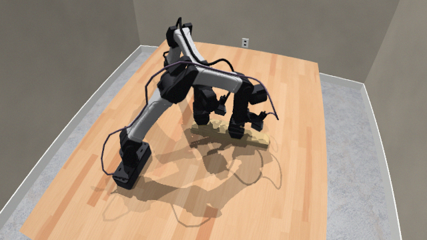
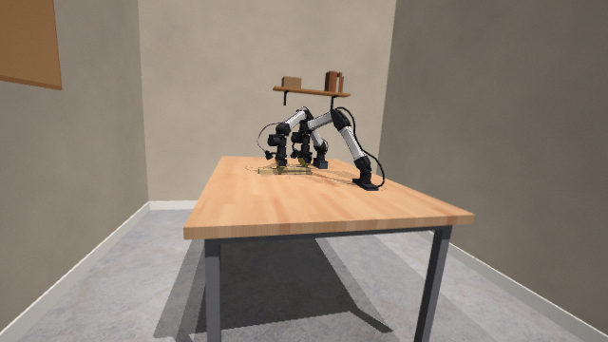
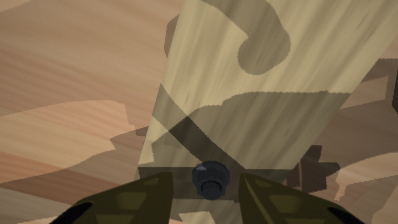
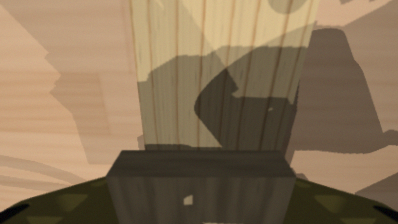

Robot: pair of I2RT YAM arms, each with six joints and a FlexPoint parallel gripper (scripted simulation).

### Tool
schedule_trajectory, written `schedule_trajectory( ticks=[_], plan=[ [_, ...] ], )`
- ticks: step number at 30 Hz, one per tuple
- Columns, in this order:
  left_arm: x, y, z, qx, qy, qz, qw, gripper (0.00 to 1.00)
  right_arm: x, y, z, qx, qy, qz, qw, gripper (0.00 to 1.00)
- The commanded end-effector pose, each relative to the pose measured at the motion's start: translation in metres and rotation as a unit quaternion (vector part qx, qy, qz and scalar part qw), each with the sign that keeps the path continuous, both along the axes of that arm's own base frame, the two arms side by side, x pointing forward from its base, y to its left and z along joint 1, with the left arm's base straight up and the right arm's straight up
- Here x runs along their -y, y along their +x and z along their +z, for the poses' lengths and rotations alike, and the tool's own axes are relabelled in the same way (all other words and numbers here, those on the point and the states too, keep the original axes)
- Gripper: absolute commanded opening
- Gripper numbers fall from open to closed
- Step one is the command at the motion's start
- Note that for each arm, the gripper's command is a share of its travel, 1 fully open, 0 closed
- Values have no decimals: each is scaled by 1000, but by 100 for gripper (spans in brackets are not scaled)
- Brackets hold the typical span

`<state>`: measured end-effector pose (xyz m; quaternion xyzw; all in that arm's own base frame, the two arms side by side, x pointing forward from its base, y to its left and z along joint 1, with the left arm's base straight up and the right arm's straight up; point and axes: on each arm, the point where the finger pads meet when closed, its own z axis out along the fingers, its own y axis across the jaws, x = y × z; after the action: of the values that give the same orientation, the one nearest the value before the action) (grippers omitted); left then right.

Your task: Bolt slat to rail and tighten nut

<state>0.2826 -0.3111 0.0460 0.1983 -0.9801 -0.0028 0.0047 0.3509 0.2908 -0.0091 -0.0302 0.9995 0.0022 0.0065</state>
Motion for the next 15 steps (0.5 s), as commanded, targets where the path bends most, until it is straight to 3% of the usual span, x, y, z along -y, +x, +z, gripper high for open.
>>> schedule_trajectory(
  ticks=[1, 15],
  plan=[
    [2, 4, -1, 10, -4, 3, 1000, 36, -1, 3, 5, 6, 5, 0, 1000, 67],
    [2, 4, -4, 10, -4, 3, 1000, 36, -1, 3, 5, 6, 5, 0, 1000, 67]
  ],
)
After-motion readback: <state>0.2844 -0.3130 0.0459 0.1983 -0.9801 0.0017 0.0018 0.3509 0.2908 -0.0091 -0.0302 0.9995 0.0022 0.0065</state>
